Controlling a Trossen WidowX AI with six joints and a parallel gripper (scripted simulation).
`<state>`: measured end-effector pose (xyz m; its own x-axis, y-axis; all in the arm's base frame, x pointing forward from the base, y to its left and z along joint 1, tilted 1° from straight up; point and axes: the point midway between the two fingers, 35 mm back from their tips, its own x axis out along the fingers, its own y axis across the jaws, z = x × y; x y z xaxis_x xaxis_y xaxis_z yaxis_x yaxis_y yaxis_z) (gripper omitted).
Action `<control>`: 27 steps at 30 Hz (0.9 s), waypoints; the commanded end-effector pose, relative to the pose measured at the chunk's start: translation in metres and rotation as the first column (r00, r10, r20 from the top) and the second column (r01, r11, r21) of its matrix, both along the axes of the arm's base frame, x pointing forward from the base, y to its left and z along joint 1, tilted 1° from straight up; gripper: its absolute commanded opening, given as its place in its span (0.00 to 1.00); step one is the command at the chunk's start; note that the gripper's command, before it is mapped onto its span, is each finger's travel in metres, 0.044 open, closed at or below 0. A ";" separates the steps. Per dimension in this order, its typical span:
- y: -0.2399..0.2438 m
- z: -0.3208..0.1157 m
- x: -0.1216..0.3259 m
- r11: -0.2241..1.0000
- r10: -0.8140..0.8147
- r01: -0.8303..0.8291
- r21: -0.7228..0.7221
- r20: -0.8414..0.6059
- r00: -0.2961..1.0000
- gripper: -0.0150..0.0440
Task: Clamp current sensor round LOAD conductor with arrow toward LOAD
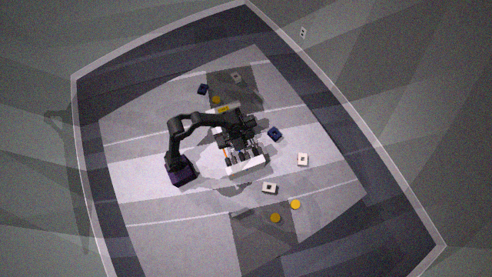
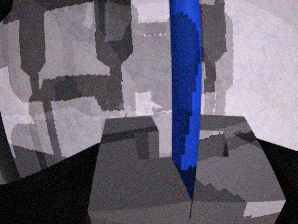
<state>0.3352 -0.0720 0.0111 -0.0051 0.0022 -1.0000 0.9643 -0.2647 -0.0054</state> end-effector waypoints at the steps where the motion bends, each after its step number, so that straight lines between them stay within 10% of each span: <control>1: 0.000 0.008 0.001 1.000 0.000 0.000 -0.002 0.013 1.000 0.25; 27: 0.000 0.000 0.000 1.000 0.000 0.000 0.000 0.000 1.000 0.25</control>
<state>0.3347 -0.0719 0.0098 -0.0093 0.0031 -1.0000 0.9643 -0.2648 -0.0098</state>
